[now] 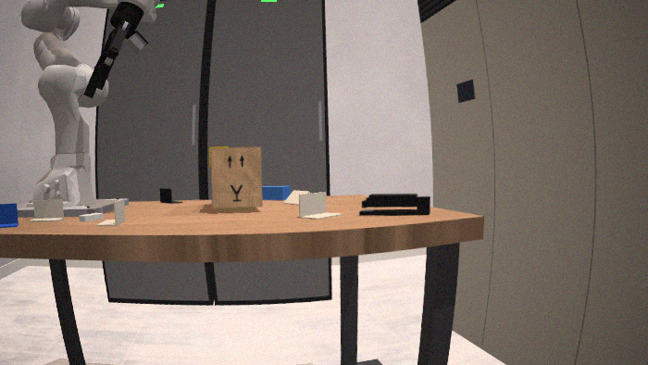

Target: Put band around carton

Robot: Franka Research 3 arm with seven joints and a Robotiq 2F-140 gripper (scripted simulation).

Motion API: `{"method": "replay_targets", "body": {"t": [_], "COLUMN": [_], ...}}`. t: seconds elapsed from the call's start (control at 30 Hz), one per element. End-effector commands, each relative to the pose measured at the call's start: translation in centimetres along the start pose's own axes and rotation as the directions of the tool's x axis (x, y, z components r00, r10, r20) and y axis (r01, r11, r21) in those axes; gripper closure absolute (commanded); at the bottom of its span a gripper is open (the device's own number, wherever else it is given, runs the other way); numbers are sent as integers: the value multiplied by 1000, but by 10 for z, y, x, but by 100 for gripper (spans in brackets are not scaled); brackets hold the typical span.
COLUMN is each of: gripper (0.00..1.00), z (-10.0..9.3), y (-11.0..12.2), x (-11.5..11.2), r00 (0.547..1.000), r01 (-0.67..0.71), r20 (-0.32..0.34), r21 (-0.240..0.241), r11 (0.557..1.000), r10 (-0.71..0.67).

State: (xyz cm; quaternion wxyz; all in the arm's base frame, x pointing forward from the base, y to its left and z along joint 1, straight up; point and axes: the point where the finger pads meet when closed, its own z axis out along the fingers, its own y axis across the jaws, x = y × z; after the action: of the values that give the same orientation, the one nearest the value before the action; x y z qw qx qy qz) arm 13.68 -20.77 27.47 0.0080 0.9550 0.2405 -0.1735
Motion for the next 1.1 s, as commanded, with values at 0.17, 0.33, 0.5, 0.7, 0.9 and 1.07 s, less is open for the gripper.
{"method": "replay_targets", "body": {"t": [0.17,0.33,0.5,0.7,0.9,1.07], "gripper": [0,0,0,0,0,0], "z": [-9,-15,-20,-30,-39,-43], "y": [10,16,20,27,29,29], "x": [27,51,69,110,156,181], "r00": [998,994,991,978,959,947], "r01": [-58,-97,-124,-184,-247,-278], "r20": [-25,-47,-64,-106,-155,-180], "r21": [-23,-38,-45,-55,-53,-46], "r11": [998,995,991,981,968,959], "r10": [57,95,121,177,236,266]}}
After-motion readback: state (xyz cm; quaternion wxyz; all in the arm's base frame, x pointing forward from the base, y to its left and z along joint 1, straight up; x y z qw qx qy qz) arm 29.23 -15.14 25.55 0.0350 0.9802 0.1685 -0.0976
